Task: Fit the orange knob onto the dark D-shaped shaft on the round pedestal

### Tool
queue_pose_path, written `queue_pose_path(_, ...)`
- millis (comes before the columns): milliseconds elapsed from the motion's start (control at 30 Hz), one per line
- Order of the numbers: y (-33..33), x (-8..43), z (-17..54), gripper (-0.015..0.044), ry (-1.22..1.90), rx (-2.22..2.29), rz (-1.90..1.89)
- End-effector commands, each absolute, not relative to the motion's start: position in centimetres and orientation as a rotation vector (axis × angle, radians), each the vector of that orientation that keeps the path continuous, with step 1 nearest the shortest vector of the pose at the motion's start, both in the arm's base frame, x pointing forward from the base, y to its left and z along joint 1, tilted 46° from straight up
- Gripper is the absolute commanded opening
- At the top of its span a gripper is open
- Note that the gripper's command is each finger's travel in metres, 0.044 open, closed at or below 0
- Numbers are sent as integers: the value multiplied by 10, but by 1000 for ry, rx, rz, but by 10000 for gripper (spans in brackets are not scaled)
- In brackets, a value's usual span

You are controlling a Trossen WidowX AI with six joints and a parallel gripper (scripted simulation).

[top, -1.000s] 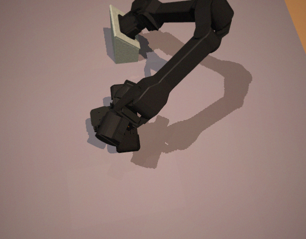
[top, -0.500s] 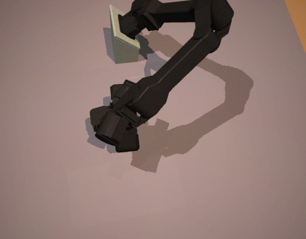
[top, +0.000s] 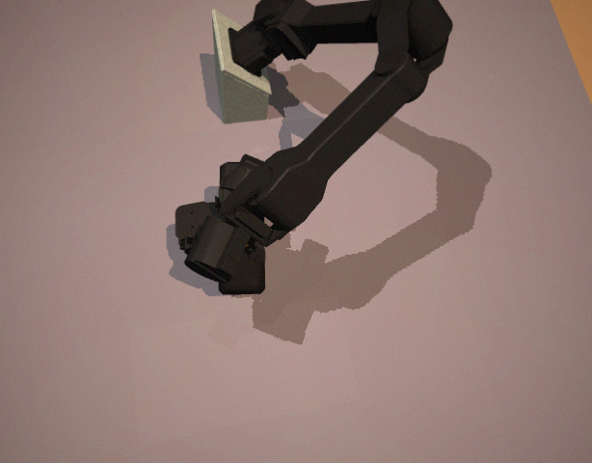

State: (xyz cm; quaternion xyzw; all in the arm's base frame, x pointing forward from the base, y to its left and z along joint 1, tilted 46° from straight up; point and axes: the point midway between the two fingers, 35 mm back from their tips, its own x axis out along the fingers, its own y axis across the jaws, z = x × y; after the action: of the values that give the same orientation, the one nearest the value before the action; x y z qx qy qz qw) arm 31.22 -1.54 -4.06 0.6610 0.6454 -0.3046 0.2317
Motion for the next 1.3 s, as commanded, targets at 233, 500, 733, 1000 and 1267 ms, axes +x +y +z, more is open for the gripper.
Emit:
queue_pose_path(233, -19, 313, -42, 0, 1749, 1898, -960)
queue_pose_path(500, -16, 312, -44, 0, 1749, 1898, -959)
queue_pose_path(733, -15, 313, -43, 0, 1749, 1898, -959)
queue_pose_path(1000, -17, 313, -39, 0, 1749, 1898, -960)
queue_pose_path(1267, -18, 315, -39, 0, 1706, 2023, -1183)
